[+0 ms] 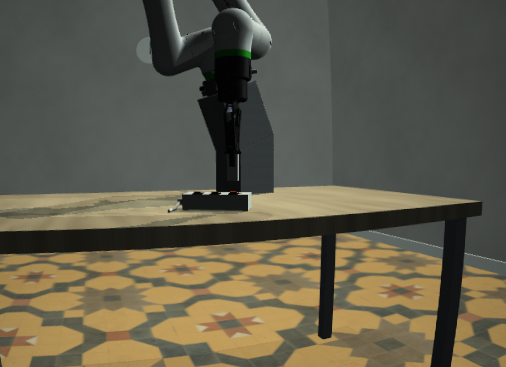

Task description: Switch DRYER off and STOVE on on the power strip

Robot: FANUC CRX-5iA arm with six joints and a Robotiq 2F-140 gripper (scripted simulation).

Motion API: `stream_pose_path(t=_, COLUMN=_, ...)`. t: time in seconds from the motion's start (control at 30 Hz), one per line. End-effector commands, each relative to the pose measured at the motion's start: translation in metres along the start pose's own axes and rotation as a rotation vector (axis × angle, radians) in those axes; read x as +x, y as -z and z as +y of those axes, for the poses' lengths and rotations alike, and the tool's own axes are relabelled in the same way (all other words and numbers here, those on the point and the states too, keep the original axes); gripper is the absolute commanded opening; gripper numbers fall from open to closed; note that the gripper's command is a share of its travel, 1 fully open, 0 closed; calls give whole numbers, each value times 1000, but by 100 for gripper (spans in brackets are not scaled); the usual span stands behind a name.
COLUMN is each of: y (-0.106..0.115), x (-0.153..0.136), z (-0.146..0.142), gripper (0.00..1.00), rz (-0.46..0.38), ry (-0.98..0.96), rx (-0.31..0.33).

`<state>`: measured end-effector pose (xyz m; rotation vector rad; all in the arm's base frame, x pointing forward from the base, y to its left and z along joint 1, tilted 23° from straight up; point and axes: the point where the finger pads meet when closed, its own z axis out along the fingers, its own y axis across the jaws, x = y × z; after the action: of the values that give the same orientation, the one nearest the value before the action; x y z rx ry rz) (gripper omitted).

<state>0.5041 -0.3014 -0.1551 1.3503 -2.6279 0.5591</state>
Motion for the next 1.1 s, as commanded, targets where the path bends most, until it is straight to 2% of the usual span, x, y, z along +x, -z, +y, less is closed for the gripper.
stream_pose_path(t=0.0, y=-5, x=0, z=0, gripper=0, rz=0, ry=0, rx=1)
stream_pose_path(t=0.57, y=-20, x=0, z=-1, gripper=0, rz=0, ry=0, rx=1)
stream_pose_path(t=1.07, y=-22, x=0, z=-1, gripper=0, rz=0, ry=0, rx=1)
